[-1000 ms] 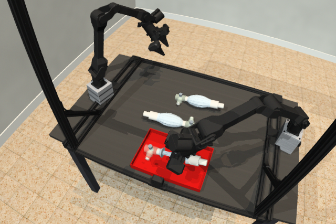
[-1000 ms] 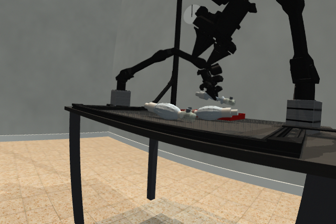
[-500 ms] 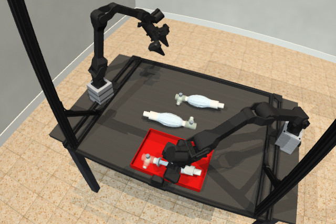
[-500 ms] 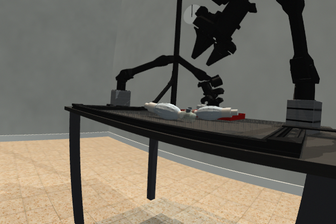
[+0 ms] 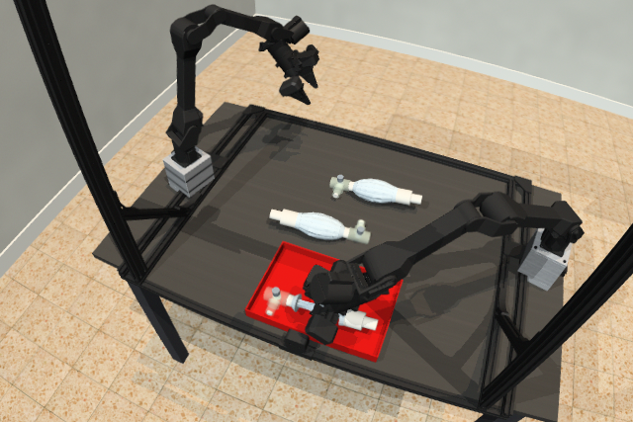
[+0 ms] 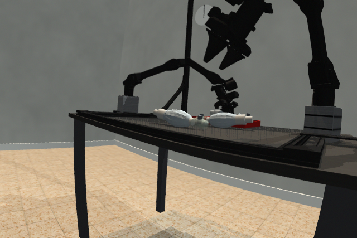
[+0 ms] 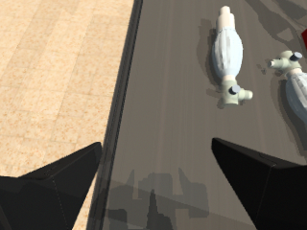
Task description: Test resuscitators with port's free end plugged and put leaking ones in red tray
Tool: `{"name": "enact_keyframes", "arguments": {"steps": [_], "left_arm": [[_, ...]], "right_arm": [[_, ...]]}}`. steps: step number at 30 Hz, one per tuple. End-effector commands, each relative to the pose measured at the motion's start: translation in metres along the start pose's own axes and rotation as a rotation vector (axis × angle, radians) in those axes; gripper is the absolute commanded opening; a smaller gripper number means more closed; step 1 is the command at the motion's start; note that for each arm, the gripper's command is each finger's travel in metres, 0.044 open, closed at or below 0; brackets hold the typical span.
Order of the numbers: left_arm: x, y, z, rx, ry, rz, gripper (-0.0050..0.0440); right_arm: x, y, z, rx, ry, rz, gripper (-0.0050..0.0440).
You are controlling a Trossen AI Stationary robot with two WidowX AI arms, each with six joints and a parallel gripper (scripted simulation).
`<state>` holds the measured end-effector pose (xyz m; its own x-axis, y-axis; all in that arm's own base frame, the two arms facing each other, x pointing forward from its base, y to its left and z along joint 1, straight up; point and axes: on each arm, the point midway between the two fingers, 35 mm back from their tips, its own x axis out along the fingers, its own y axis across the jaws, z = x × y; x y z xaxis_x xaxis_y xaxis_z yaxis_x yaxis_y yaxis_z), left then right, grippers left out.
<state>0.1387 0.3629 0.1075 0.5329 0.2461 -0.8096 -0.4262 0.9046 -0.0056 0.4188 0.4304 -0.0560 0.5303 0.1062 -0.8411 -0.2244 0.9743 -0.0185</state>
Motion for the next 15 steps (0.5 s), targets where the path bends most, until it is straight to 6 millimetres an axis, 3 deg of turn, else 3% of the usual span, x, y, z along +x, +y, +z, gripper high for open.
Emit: {"name": "enact_keyframes", "arguments": {"steps": [1,10,11,15], "left_arm": [[0.0003,-0.0002,0.0005,0.002,-0.001,-0.001,0.0440],[0.0003,-0.0002,0.0005,0.002,-0.001,-0.001,0.0440],[0.0000,-0.0007,0.0005,0.003,0.000,-0.002,0.0440],[0.0000,-0.0007,0.0005,0.003,0.000,-0.002,0.0440]], "right_arm": [[-0.0007,0.0021,0.0047,0.001,-0.006,0.003,0.0000],[-0.0007,0.0021,0.0047,0.001,-0.006,0.003,0.0000],[0.0011,0.0004,0.0003,-0.002,0.004,-0.002,0.0440],[0.0011,0.0004,0.0003,-0.002,0.004,-0.002,0.0440]]}}
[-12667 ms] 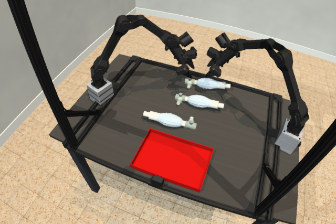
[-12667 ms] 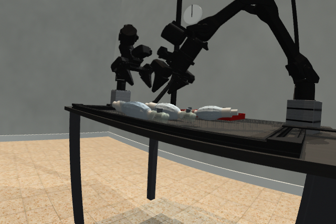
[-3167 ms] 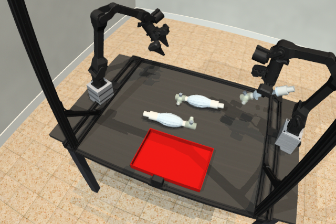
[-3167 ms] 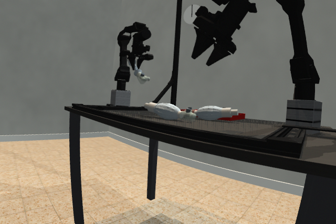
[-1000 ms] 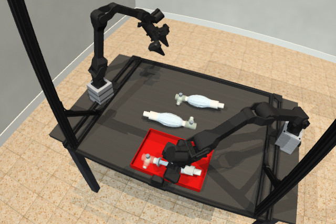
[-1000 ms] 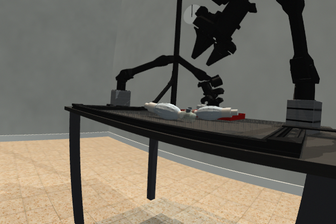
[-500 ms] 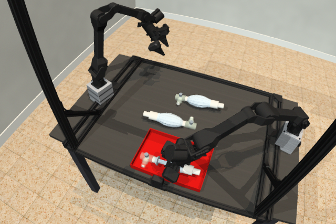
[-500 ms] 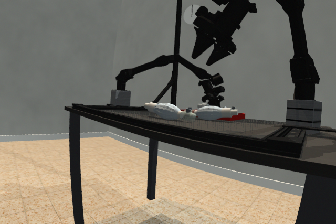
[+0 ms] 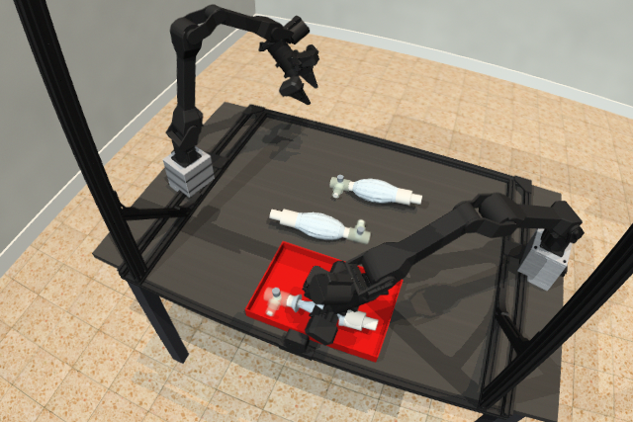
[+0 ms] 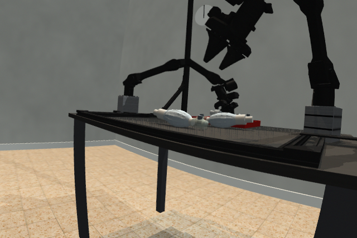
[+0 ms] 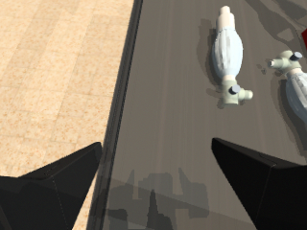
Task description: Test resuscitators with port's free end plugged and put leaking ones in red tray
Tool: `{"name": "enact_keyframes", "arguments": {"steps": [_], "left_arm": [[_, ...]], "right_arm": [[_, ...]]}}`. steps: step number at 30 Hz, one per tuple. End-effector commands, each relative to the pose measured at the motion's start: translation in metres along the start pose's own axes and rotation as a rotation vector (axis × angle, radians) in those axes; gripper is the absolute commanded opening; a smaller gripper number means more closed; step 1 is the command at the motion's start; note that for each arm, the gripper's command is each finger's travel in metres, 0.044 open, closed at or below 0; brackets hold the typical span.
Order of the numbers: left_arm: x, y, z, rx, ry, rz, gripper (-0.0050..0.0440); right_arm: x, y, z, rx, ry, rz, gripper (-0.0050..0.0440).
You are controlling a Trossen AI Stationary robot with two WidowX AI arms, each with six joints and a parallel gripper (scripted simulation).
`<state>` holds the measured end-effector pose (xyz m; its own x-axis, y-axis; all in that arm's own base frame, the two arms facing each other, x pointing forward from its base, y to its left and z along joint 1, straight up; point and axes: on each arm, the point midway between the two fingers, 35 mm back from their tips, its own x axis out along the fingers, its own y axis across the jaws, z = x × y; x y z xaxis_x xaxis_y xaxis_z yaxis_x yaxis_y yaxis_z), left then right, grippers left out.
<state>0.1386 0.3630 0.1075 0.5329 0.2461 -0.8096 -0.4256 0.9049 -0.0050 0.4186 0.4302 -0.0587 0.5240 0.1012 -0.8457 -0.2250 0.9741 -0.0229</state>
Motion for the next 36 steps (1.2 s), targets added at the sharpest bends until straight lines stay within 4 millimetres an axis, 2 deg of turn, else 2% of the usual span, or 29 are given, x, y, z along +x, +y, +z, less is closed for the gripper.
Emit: {"name": "enact_keyframes", "arguments": {"steps": [1,29,30,32,34,36], "left_arm": [[0.000,-0.001,0.001,0.002,0.000,-0.002,0.0440],[0.000,0.000,0.001,0.003,0.000,0.000,0.0440],[0.000,-0.001,0.000,0.002,0.000,-0.001,0.0440],[0.000,-0.001,0.000,0.002,0.000,-0.001,0.0440],[0.000,-0.001,0.000,0.002,0.000,-0.001,0.0440],[0.000,-0.001,0.000,0.002,0.000,-0.001,0.0440]], "right_arm": [[-0.001,0.001,0.002,0.001,-0.004,0.001,0.0440],[-0.001,0.001,0.002,0.002,-0.003,0.003,0.0440],[-0.058,0.000,0.040,0.001,-0.002,0.003,0.0440],[-0.066,-0.001,0.043,0.001,-0.002,0.003,0.0440],[-0.082,0.000,0.056,0.001,-0.002,0.003,0.0440],[-0.084,0.000,0.058,0.001,-0.002,0.003,0.0440]]}}
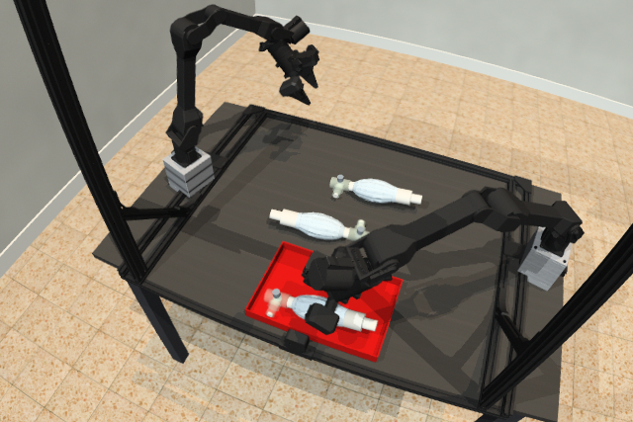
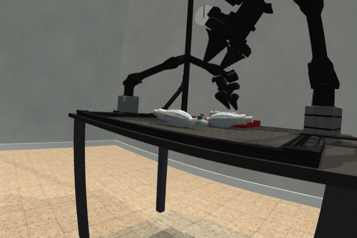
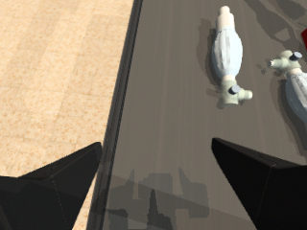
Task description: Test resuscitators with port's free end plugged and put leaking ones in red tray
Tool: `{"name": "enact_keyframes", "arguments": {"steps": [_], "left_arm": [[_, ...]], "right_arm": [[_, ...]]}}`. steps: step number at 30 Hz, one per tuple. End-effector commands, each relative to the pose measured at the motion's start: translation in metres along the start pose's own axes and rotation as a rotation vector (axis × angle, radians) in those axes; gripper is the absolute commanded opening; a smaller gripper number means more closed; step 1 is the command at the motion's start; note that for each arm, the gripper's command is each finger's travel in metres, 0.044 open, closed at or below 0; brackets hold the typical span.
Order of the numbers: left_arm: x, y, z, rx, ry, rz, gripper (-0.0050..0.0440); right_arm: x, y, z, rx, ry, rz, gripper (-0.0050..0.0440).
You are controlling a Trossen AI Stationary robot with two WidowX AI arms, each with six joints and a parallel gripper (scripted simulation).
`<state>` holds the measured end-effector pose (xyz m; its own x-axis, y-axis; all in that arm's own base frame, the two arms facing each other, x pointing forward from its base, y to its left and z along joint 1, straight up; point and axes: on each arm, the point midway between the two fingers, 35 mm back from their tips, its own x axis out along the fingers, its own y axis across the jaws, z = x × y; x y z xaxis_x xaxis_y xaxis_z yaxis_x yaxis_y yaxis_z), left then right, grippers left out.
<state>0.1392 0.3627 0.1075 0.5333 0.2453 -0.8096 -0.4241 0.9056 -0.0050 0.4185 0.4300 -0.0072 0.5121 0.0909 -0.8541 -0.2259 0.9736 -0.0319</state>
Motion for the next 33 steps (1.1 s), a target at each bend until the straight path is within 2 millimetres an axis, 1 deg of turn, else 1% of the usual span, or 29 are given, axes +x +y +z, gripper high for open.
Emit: {"name": "enact_keyframes", "arguments": {"steps": [1,33], "left_arm": [[-0.0002,-0.0003,0.0001,0.001,0.000,0.000,0.0440],[-0.0001,-0.0002,0.0003,0.002,0.000,-0.001,0.0440]], "right_arm": [[-0.0411,0.0013,0.0297,0.007,-0.019,0.010,0.0440],[-0.0415,0.0004,0.0292,-0.009,0.019,-0.013,0.0440]]}}
